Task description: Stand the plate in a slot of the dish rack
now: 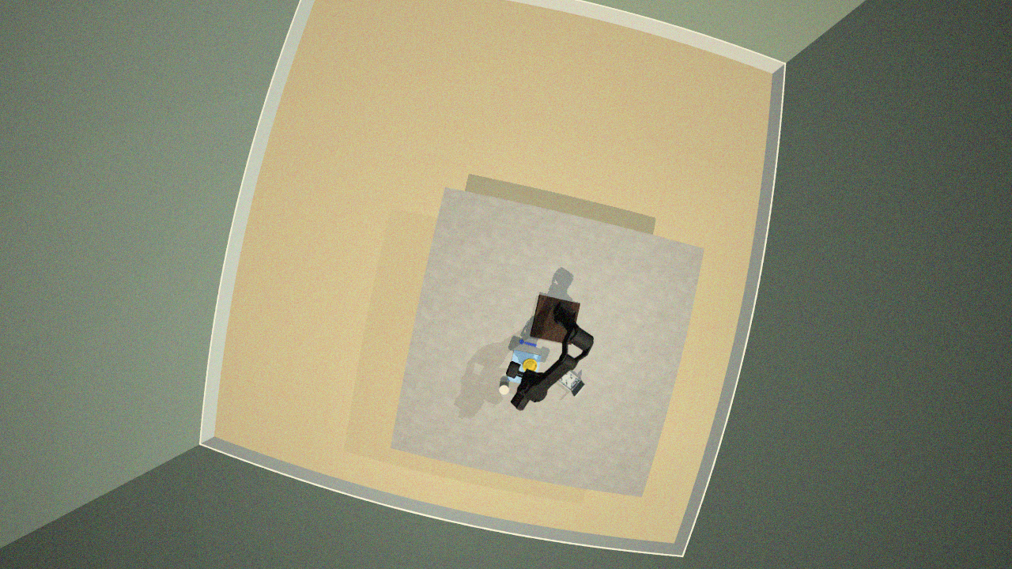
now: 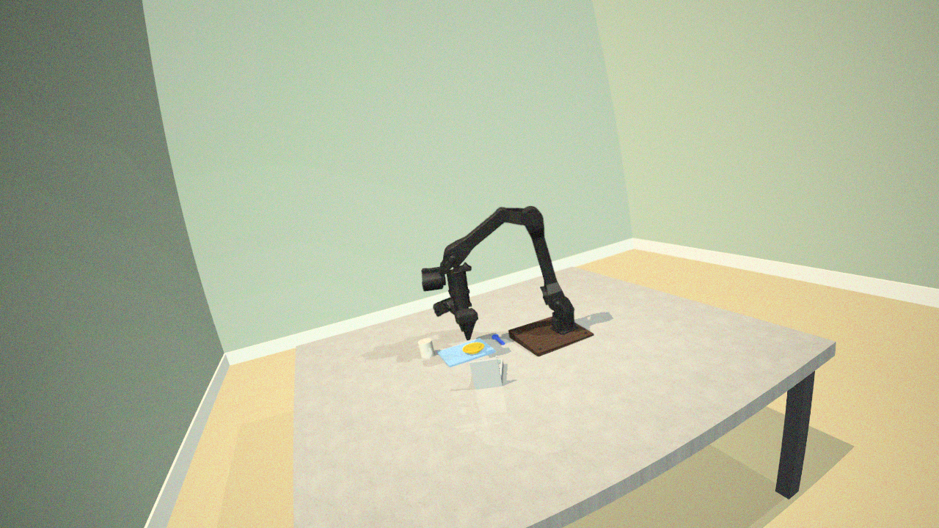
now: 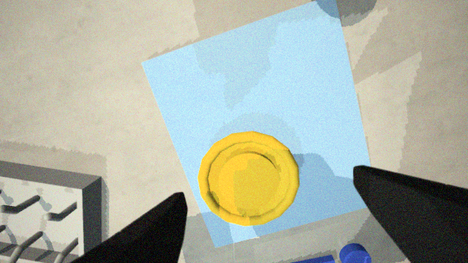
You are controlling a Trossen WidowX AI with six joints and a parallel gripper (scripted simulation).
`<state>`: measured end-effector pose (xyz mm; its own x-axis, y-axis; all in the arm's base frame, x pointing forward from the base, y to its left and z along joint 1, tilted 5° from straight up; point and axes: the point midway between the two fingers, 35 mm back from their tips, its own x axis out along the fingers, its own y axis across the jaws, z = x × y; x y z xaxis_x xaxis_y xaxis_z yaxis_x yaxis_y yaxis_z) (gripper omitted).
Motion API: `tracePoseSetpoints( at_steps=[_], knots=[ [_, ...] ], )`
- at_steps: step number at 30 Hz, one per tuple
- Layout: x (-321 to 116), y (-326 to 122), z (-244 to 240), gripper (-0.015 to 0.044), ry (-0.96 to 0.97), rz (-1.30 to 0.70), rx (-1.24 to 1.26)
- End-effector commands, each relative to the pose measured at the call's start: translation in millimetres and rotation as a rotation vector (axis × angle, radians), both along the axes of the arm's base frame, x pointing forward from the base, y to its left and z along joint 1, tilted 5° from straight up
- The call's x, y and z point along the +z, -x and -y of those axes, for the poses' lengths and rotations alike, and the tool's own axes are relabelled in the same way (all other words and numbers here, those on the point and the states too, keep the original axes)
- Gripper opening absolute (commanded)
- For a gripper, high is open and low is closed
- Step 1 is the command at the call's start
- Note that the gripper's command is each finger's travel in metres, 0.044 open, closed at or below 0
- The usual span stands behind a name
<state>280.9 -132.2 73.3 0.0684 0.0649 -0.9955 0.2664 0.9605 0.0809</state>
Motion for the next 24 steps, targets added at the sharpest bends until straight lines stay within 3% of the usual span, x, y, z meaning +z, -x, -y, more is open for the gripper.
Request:
tracePoseSetpoints(
  at_steps=[1,24],
  knots=[
    [7,8,-13,0.0400,0.005,-0.044,0.115],
    [-19,7,-14,0.0400,0.005,-0.046,0.121]
  ],
)
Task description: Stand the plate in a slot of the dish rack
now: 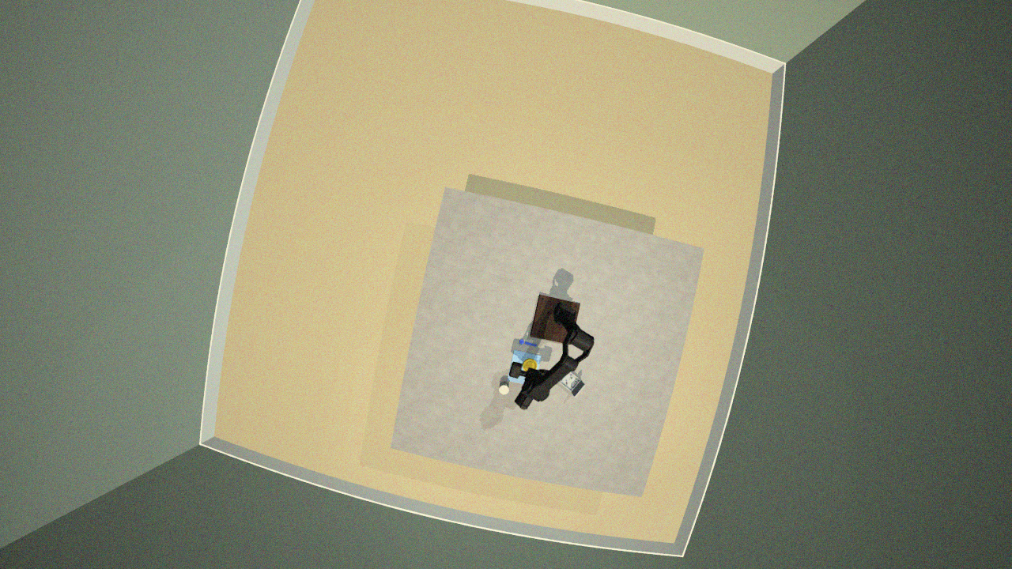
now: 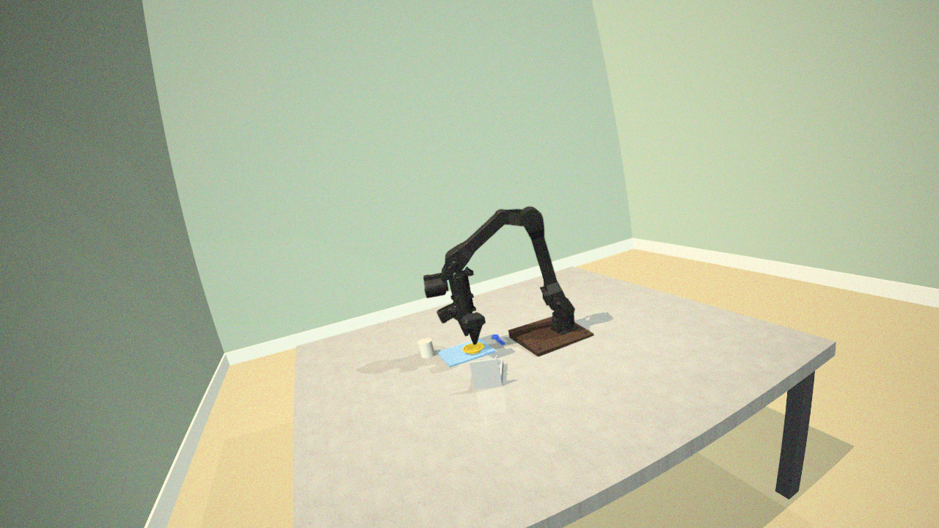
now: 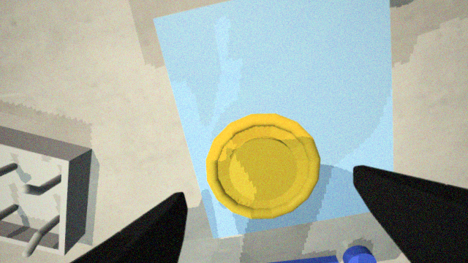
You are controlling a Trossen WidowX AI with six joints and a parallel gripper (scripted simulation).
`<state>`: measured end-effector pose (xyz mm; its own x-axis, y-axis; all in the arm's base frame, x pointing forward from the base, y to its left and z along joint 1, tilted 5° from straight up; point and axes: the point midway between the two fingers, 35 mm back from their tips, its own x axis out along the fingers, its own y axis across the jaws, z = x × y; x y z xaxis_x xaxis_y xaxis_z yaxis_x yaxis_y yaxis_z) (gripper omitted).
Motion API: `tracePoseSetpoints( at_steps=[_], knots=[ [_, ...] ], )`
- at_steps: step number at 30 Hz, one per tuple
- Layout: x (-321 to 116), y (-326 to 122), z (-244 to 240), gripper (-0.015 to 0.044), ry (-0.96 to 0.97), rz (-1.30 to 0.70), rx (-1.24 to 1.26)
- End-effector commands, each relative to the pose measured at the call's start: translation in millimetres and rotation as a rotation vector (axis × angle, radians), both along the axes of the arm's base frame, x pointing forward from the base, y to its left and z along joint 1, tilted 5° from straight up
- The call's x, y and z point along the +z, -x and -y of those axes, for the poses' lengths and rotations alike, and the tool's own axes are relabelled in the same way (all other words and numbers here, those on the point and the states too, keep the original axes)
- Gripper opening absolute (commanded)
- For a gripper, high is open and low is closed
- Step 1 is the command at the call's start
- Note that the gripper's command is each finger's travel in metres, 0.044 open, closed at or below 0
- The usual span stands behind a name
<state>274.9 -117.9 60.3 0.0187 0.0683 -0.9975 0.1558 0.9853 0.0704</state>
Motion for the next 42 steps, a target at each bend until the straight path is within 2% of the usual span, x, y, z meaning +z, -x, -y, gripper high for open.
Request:
tracePoseSetpoints(
  at_steps=[1,22,26,30,41,42],
  knots=[
    [-8,1,0,0.0400,0.003,-0.004,0.004],
    [-38,3,-3,0.0400,0.003,-0.004,0.004],
    [-38,3,-3,0.0375,0.003,-0.004,0.004],
    [-38,3,-3,0.0375,0.003,-0.004,0.004],
    [-38,3,-3,0.0302,0.003,-0.004,0.004],
    [-38,3,-3,0.0275,0.003,-0.004,0.004]
  ],
)
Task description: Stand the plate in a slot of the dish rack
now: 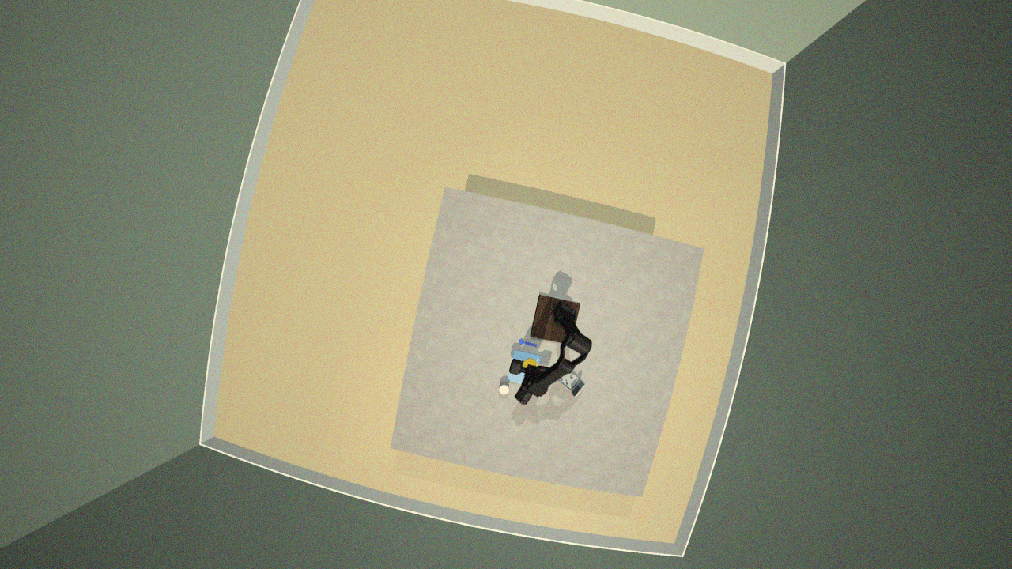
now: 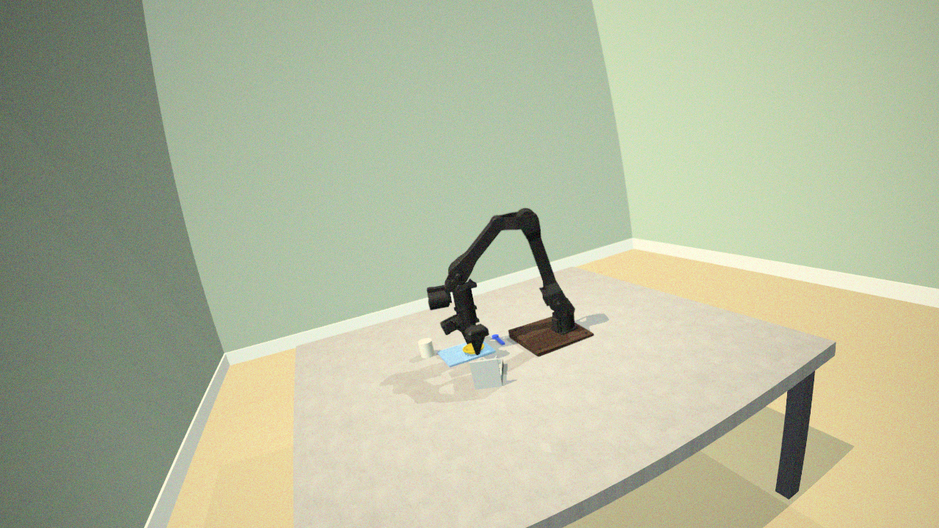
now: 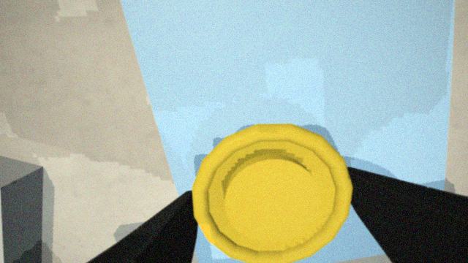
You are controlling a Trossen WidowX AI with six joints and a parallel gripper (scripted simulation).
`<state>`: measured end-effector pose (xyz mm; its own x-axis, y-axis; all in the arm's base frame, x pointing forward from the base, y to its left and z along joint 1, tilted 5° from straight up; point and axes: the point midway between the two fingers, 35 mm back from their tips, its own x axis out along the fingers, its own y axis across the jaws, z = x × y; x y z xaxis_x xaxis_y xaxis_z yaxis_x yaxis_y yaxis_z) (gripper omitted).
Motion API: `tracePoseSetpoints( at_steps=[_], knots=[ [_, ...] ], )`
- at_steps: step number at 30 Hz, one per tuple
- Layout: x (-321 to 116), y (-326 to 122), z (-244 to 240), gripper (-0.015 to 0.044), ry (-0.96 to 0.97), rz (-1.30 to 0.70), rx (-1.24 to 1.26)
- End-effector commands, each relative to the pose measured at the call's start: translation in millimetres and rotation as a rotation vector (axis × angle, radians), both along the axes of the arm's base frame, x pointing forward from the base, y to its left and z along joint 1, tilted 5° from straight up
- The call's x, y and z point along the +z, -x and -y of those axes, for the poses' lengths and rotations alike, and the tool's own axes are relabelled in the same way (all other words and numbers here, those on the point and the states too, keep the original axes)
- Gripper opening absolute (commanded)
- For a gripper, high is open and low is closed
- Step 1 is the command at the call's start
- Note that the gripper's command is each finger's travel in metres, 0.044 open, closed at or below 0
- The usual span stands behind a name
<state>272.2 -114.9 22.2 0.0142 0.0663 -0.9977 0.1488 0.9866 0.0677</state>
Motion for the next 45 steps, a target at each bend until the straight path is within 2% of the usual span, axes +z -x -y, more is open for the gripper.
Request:
tracePoseSetpoints(
  at_steps=[1,10,11,45],
  knots=[
    [0,0,0,0.0249,0.001,0.000,-0.003],
    [36,-10,6,0.0013,0.002,0.011,0.008],
    [40,-10,7,0.0000,0.003,0.012,0.006],
    [160,-18,20,0.0000,0.002,0.003,-0.003]
  ],
)
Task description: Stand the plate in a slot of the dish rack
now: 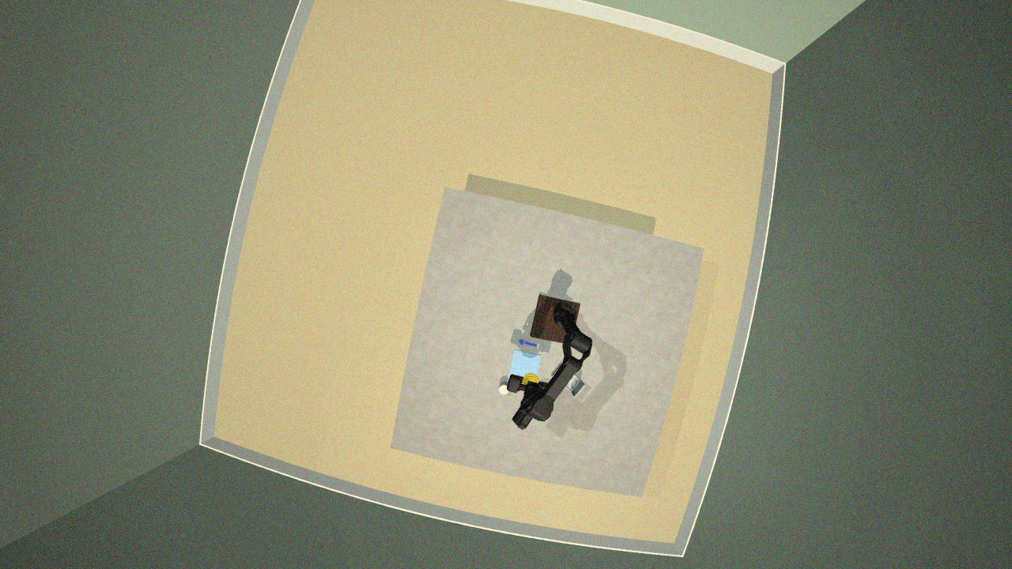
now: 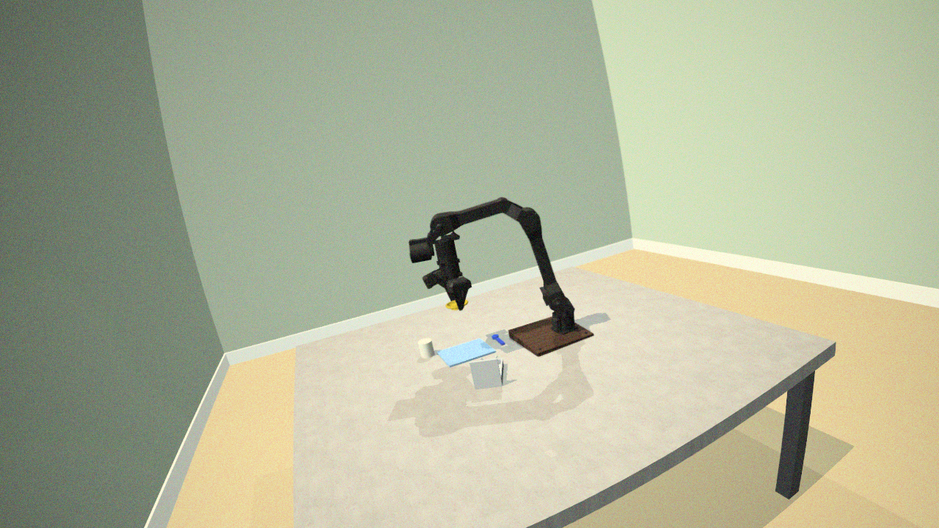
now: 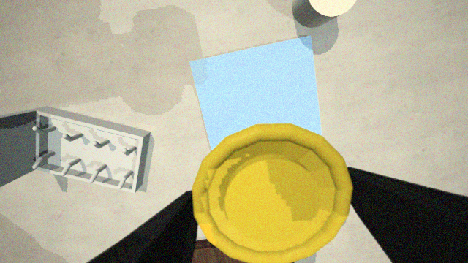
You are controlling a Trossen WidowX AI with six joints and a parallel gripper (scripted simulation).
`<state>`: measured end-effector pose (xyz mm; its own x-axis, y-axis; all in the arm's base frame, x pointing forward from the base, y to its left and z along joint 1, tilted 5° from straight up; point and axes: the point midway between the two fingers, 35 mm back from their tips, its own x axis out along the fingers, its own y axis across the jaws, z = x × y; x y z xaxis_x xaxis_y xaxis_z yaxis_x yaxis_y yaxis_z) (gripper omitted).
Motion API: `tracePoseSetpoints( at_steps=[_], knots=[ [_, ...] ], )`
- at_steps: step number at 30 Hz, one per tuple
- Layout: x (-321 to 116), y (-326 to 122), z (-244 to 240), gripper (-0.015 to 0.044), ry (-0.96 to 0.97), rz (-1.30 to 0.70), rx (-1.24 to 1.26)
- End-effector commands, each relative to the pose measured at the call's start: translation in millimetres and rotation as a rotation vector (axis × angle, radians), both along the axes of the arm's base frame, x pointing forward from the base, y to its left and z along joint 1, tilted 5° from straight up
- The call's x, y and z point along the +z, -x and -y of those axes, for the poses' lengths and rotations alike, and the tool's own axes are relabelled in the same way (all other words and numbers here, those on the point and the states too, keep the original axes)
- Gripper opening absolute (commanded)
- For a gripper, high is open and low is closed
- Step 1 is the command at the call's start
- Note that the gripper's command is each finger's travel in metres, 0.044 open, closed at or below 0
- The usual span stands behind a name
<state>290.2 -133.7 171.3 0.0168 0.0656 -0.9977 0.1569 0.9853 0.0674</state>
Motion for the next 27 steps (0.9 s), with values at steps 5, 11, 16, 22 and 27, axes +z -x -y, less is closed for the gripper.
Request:
tracePoseSetpoints(
  at_steps=[5,11,16,22,27],
  knots=[
    [23,1,1,0.0000,0.002,-0.001,0.005],
    [25,2,-19,0.0000,-0.001,-0.006,-0.074],
    [27,10,-60,0.0000,-0.007,-0.017,-0.239],
    [27,23,-100,0.0000,-0.014,-0.031,-0.411],
    [27,24,-101,0.0000,-0.014,-0.031,-0.417]
  ],
)
